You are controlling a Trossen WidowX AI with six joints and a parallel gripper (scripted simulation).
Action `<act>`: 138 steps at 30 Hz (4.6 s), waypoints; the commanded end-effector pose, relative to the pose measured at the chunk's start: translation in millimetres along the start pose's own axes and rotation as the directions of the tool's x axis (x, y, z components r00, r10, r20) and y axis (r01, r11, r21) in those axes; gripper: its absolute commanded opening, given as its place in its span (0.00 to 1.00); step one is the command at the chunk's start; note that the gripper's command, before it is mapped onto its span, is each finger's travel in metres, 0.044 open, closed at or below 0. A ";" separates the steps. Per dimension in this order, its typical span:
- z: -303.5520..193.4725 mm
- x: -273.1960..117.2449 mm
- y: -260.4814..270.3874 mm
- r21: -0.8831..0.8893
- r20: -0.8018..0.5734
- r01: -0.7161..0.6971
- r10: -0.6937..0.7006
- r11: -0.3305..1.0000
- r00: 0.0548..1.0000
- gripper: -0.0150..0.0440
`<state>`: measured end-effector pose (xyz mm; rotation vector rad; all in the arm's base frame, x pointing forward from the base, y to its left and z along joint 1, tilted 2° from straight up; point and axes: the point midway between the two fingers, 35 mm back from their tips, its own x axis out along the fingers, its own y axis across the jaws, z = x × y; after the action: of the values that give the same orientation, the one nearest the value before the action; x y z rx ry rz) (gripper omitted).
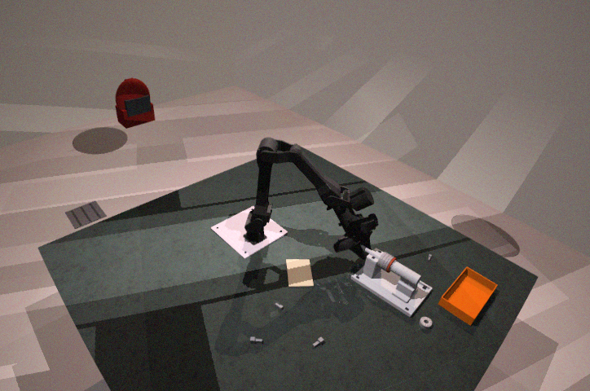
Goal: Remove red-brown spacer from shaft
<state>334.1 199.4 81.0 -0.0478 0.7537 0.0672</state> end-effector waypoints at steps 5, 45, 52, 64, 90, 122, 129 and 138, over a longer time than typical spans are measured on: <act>0.0 -0.1 -0.1 0.000 0.000 0.000 0.000 1.000 1.000 0.25; -9.8 -9.4 -0.1 -0.001 0.002 -0.005 0.005 1.000 1.000 0.25; -10.3 -9.9 -0.1 -0.001 0.002 -0.005 0.005 1.000 1.000 0.25; -11.1 -10.7 -0.1 -0.001 0.001 -0.005 0.005 1.000 1.000 0.25; -13.1 -12.6 -0.1 -0.001 0.001 -0.005 0.005 1.000 1.000 0.25; -15.4 -14.8 0.0 -0.001 0.001 -0.005 0.005 1.000 1.000 0.25; -15.9 -15.3 0.0 -0.001 0.001 -0.005 0.005 1.000 1.000 0.25; -16.6 -15.9 0.0 -0.001 0.001 -0.005 0.005 1.000 1.000 0.25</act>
<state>311.7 198.2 79.8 -0.0484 0.7540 0.0765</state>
